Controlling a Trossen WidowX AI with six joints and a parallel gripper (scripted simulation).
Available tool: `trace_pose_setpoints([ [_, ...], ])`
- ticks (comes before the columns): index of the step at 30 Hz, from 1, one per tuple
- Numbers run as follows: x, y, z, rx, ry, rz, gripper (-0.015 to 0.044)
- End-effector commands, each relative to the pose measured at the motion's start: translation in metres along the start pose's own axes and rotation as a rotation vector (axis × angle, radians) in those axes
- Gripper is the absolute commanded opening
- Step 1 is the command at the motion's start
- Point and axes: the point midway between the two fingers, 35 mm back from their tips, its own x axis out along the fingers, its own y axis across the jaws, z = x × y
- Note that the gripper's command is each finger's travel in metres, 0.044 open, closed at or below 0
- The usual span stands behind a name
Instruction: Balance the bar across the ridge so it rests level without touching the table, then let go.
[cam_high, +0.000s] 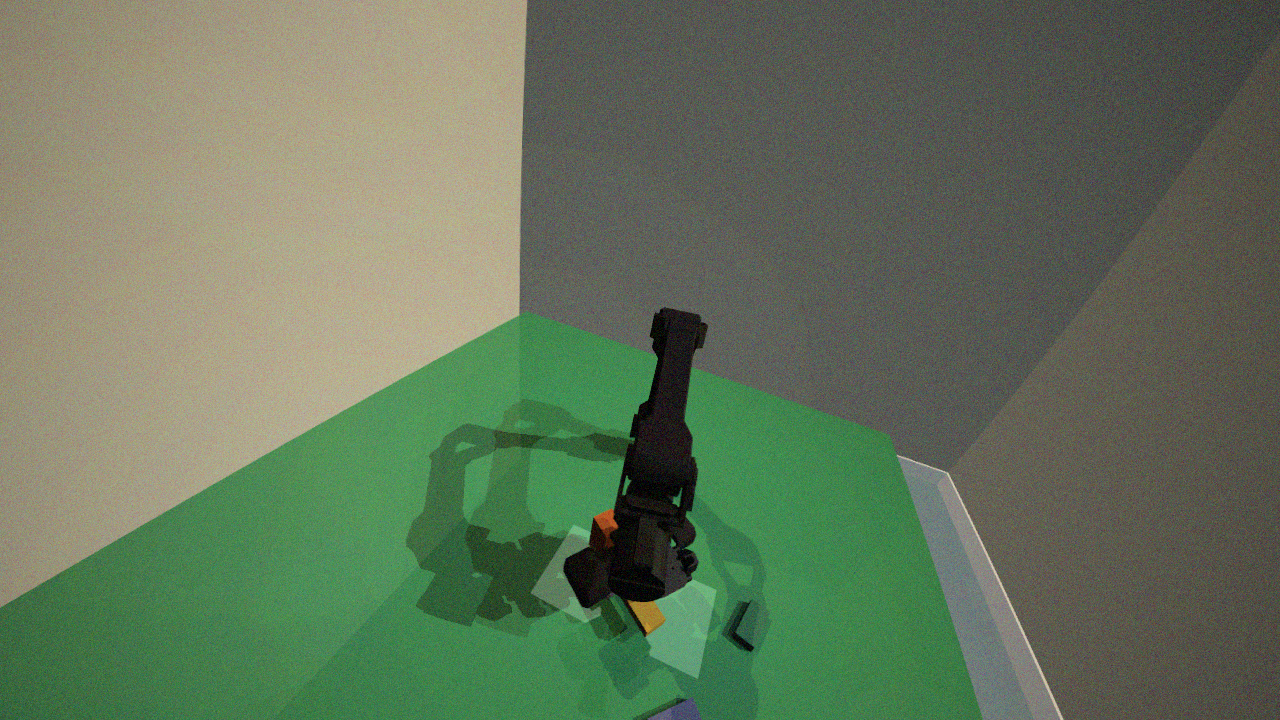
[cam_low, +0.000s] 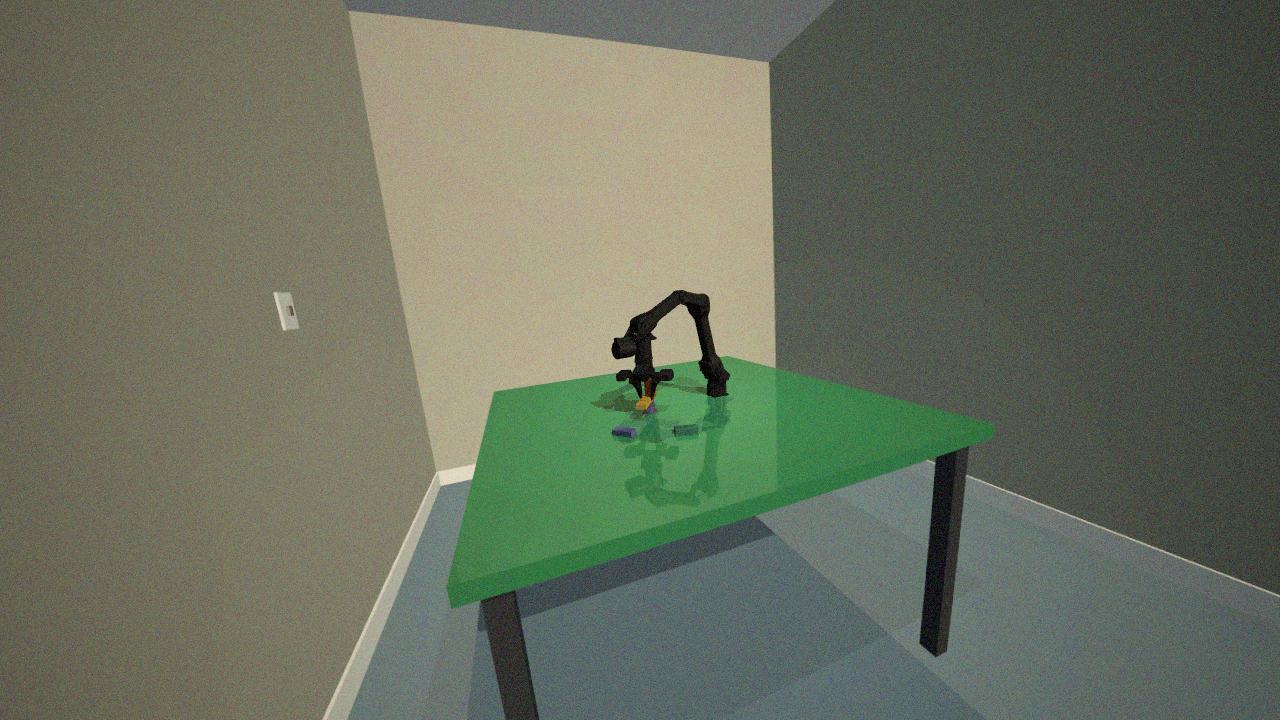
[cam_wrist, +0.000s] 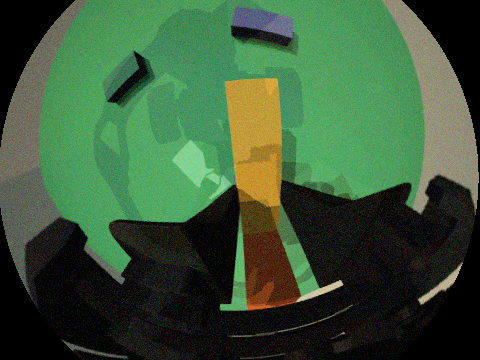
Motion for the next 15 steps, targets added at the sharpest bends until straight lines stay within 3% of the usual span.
trace_pose_setpoints([
  [1,0.0002,0.0000,-0.0001,0.000,0.001,0.000,0.0105],
  [4,0.0002,0.0000,-0.0001,0.000,0.001,0.000,0.0167],
  [15,0.0002,0.0000,-0.0001,0.000,0.001,0.000,0.0167],
])
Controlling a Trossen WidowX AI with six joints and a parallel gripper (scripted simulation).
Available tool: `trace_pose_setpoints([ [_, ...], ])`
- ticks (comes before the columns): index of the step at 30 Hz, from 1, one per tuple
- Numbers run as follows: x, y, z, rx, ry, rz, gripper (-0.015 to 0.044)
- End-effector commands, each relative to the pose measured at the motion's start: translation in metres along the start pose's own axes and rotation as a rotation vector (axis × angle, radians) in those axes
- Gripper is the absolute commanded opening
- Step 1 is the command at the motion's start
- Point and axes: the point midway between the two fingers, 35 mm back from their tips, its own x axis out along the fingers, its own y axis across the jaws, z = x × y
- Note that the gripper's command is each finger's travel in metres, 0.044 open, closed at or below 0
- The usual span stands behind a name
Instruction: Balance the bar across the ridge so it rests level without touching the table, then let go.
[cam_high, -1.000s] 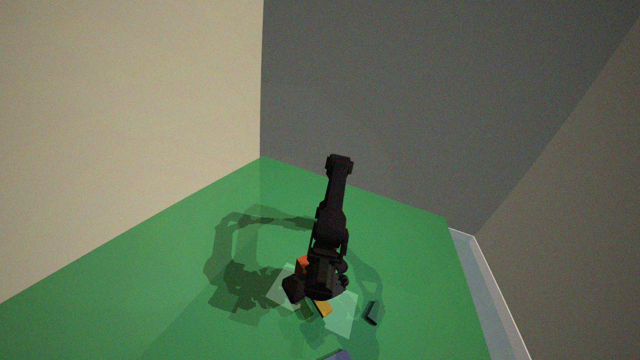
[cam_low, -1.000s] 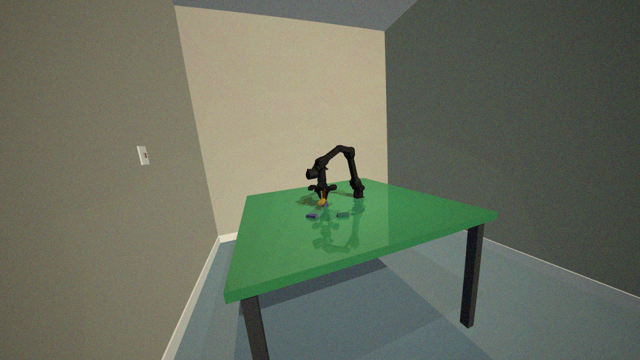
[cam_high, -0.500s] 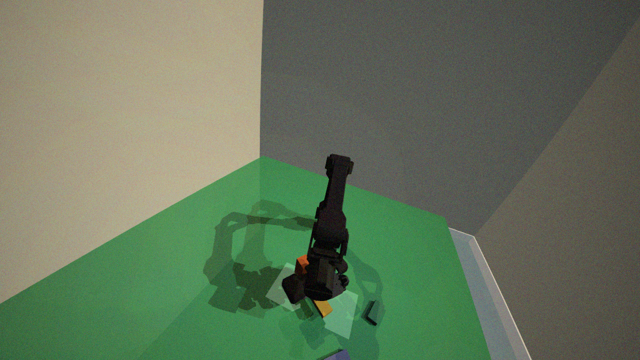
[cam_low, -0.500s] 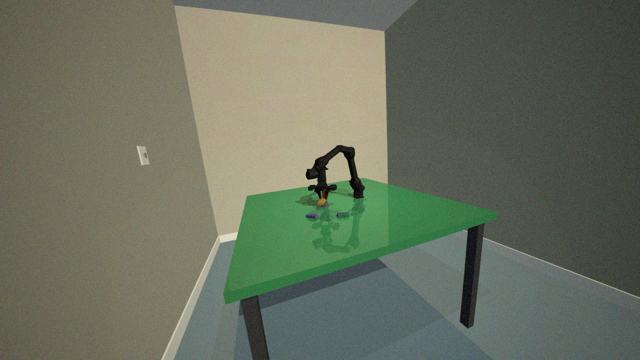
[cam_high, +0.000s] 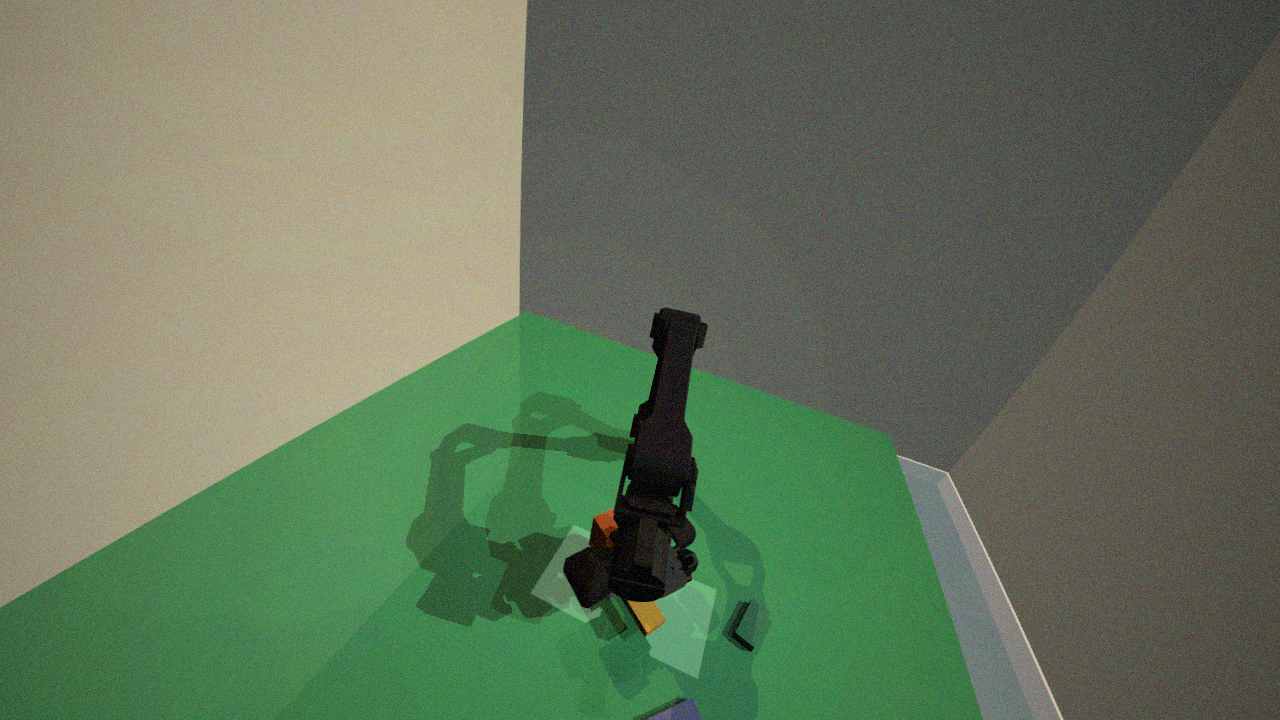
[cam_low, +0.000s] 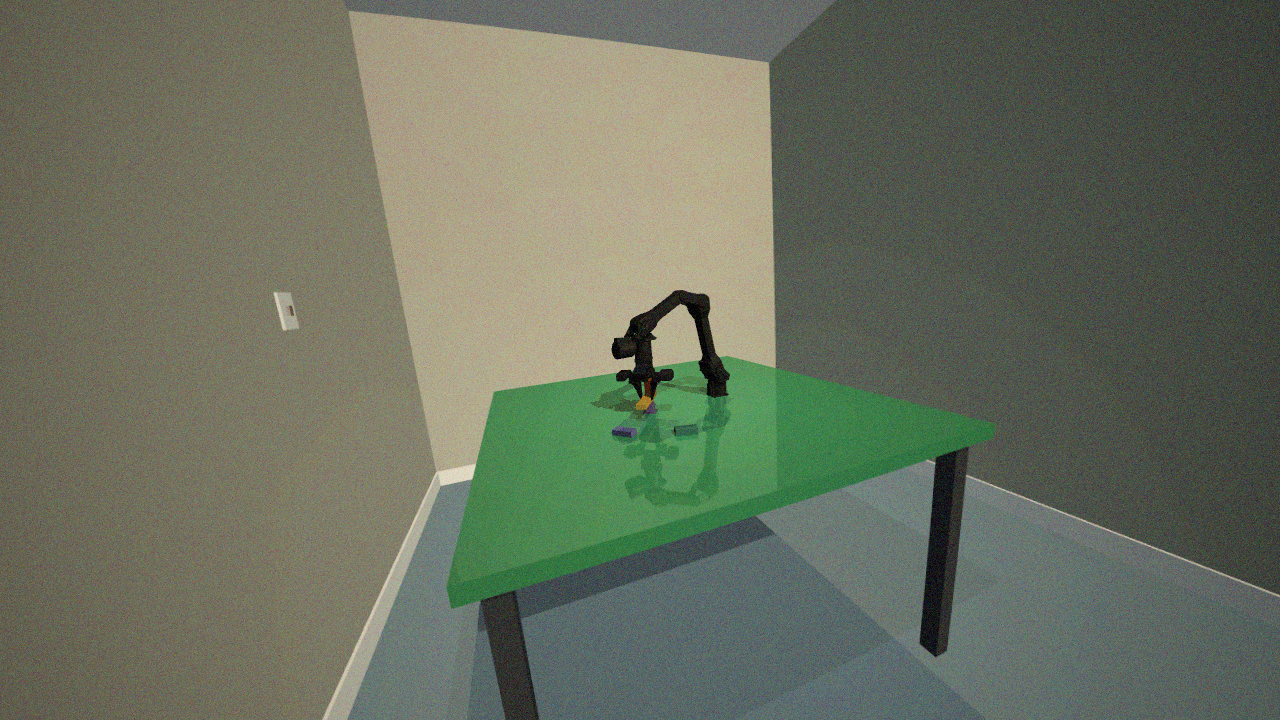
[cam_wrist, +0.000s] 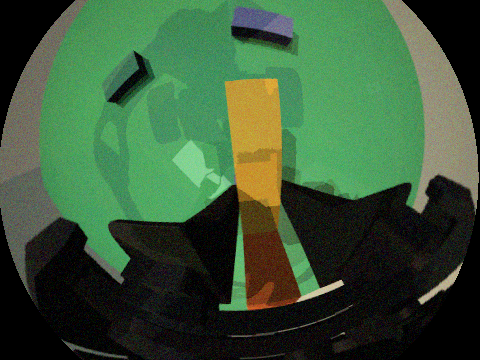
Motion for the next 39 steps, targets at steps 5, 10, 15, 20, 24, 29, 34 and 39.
trace_pose_setpoints([
  [5,0.0002,0.0000,-0.0001,0.000,0.001,0.000,0.0168],
  [10,0.0002,0.0000,-0.0001,0.000,0.001,0.000,0.0169],
  [15,0.0002,0.0000,-0.0001,0.000,0.001,0.000,0.0170],
  [20,0.0002,0.0000,-0.0001,0.000,0.001,0.000,0.0171],
  [24,0.0002,0.0000,-0.0001,0.000,0.001,0.000,0.0172],
  [29,0.0002,0.0000,-0.0001,0.000,0.001,0.000,0.0173],
  [34,0.0002,0.0000,-0.0001,0.000,0.001,0.000,0.0185],
  [39,0.0002,0.0000,-0.0001,0.000,0.001,0.000,0.0185],
])
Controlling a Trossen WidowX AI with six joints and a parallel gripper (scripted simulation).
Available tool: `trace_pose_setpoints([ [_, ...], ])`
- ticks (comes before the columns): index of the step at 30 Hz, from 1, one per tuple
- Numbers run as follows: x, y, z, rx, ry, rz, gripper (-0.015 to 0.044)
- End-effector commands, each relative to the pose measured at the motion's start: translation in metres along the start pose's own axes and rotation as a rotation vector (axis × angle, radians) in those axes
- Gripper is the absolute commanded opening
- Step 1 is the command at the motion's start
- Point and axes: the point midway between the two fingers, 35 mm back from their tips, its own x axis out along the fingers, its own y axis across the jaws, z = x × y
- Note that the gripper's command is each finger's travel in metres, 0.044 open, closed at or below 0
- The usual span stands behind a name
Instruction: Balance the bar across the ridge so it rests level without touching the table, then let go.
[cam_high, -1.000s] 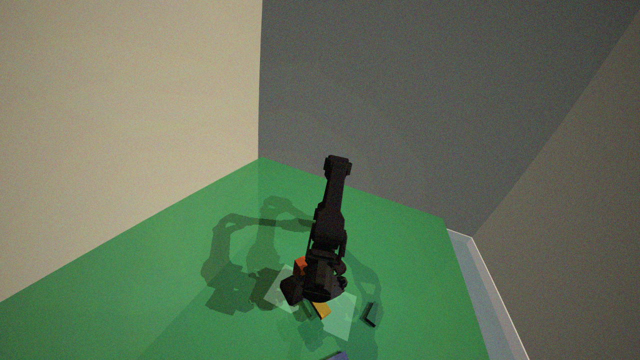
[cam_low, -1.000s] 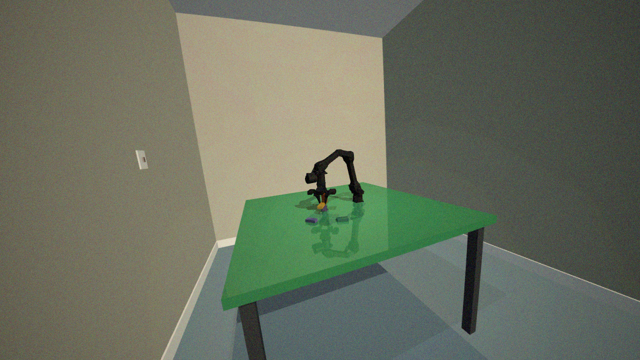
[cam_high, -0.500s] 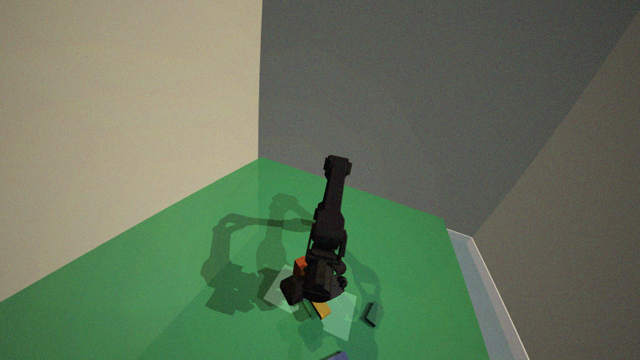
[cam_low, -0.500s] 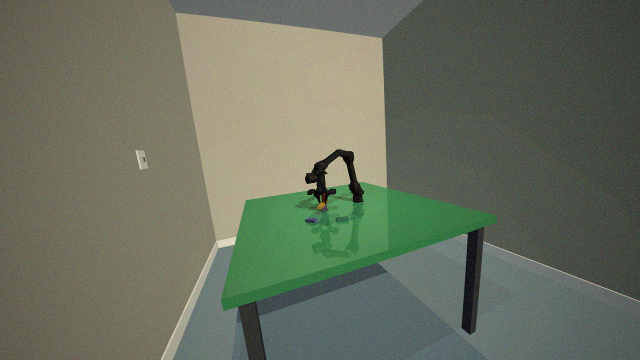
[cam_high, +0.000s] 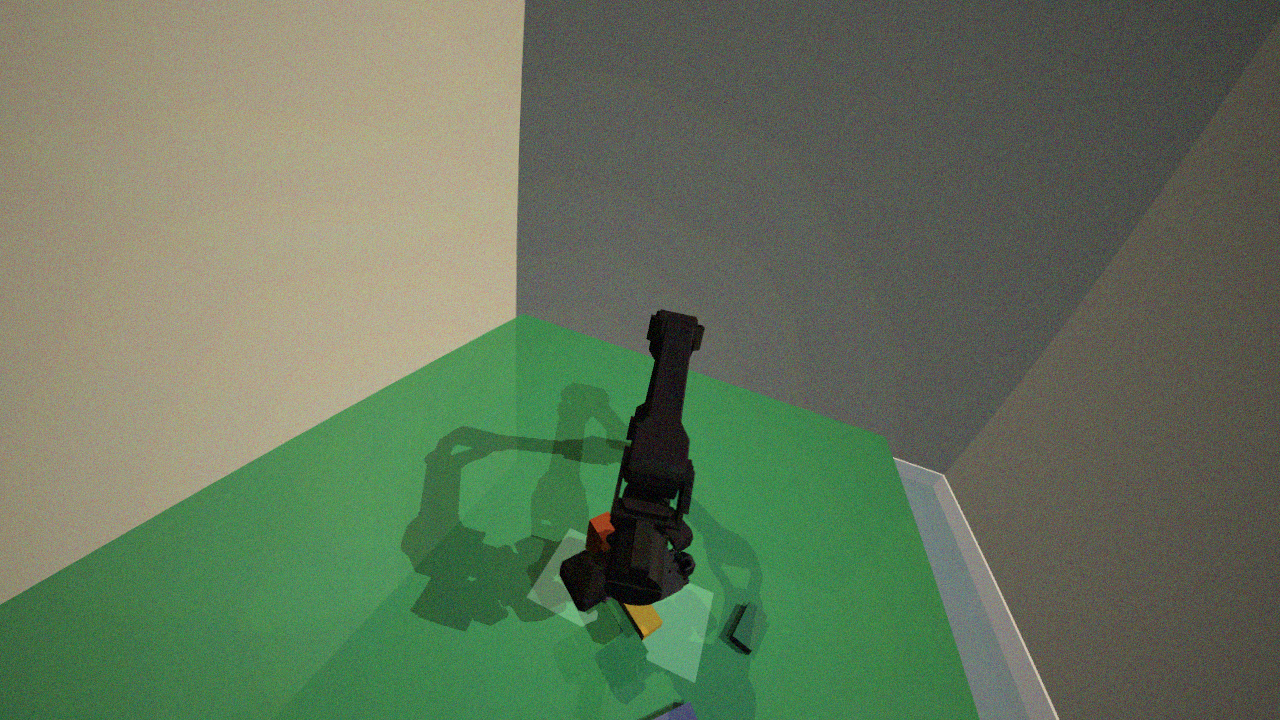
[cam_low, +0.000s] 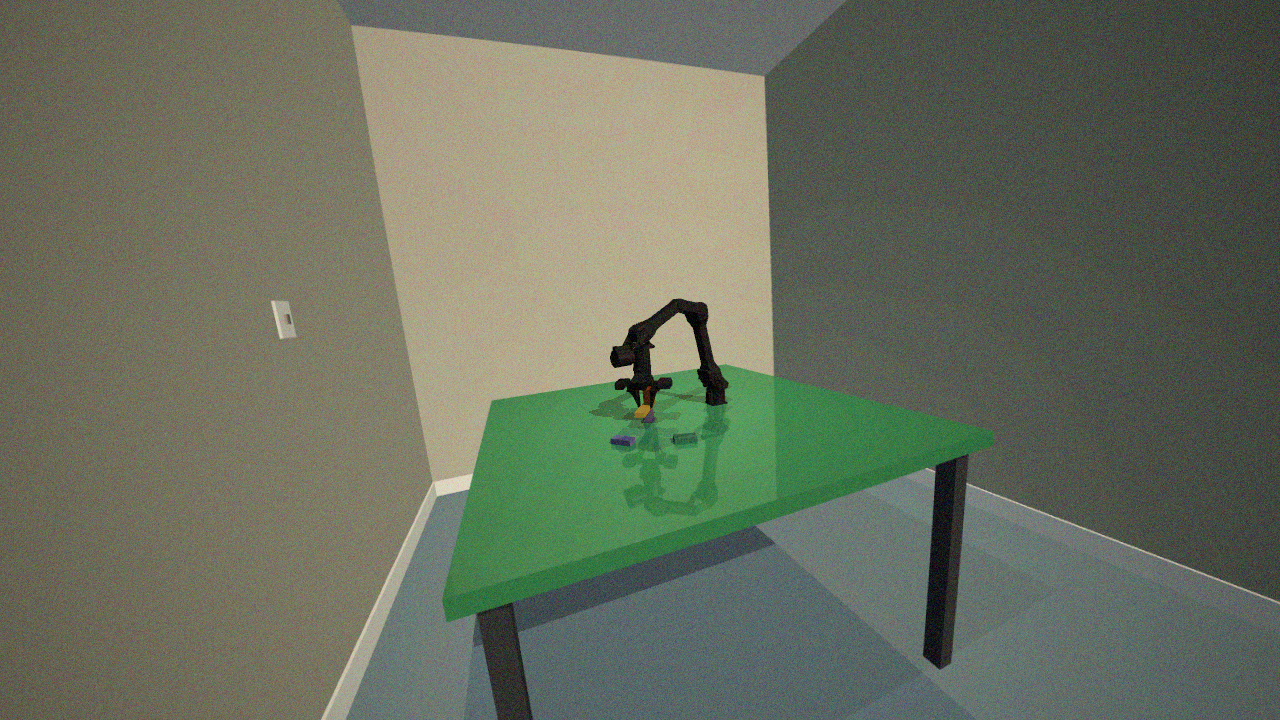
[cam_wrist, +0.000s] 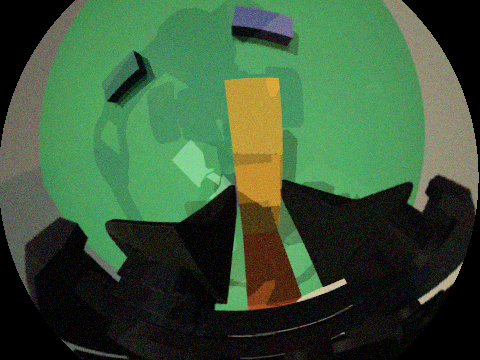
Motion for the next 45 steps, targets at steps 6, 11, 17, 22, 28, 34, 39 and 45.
trace_pose_setpoints([
  [6,0.000,0.000,0.000,0.000,0.001,0.000,0.0211],
  [11,0.000,0.000,0.000,0.000,0.001,0.000,0.0342],
  [17,0.000,0.000,0.000,0.000,0.001,0.000,0.0440],
  [22,-0.043,-0.004,0.004,0.000,0.000,0.000,0.0440],
  [28,-0.100,0.000,0.000,0.000,0.000,0.000,0.0440],
  [34,-0.100,0.000,0.000,0.000,0.000,0.000,0.0440],
  [39,-0.100,0.000,0.000,0.000,0.000,0.000,0.0440],
  [45,-0.100,0.000,0.000,0.000,0.000,0.000,0.0440],
])
